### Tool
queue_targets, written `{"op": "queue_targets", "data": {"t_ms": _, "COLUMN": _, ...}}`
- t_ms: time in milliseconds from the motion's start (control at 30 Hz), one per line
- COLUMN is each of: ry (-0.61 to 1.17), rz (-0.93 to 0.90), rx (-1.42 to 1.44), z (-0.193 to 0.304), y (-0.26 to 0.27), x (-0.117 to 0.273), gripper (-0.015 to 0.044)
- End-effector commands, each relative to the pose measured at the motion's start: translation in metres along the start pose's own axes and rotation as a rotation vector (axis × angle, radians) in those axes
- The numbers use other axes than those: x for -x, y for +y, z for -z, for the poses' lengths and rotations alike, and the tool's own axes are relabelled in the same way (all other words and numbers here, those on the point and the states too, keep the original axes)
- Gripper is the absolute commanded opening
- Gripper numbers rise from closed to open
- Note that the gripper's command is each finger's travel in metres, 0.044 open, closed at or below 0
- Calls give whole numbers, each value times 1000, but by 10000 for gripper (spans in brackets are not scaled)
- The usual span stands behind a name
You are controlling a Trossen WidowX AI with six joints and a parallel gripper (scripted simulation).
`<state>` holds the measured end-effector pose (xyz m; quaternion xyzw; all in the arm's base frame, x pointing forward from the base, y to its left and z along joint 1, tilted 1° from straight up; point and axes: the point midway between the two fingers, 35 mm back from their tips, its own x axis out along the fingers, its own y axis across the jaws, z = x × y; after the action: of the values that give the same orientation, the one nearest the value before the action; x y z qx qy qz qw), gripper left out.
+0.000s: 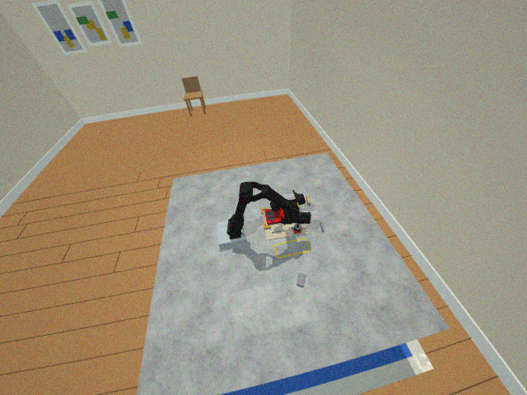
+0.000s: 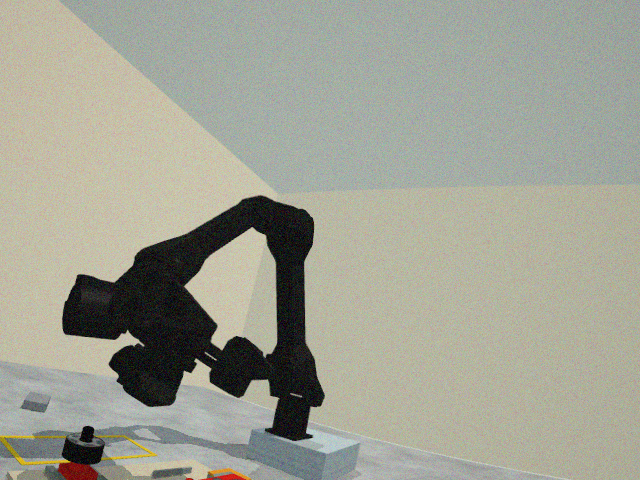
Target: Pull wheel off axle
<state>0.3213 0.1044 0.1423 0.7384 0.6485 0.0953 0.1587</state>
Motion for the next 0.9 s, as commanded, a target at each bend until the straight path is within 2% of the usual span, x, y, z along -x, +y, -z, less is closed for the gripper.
{"op": "queue_targets", "data": {"t_ms": 0, "ry": -11, "rz": 6, "rx": 11, "z": -1, "y": 0, "x": 0, "gripper": 374}}
{"op": "queue_targets", "data": {"t_ms": 100, "ry": -154, "rz": 96, "rx": 161, "z": -16, "y": 0, "x": 0, "gripper": 300}}
{"op": "queue_targets", "data": {"t_ms": 300, "ry": -474, "rz": 410, "rx": 539, "z": -49, "y": 5, "x": 19, "gripper": 300}}
{"op": "queue_targets", "data": {"t_ms": 467, "ry": -656, "rz": 727, "rx": 811, "z": -63, "y": 13, "x": 50, "gripper": 300}}
{"op": "queue_targets", "data": {"t_ms": 733, "ry": -832, "rz": 1345, "rx": 1107, "z": -60, "y": 40, "x": 115, "gripper": 300}}
{"op": "queue_targets", "data": {"t_ms": 867, "ry": -839, "rz": 1401, "rx": 1122, "z": -58, "y": 43, "x": 120, "gripper": 300}}
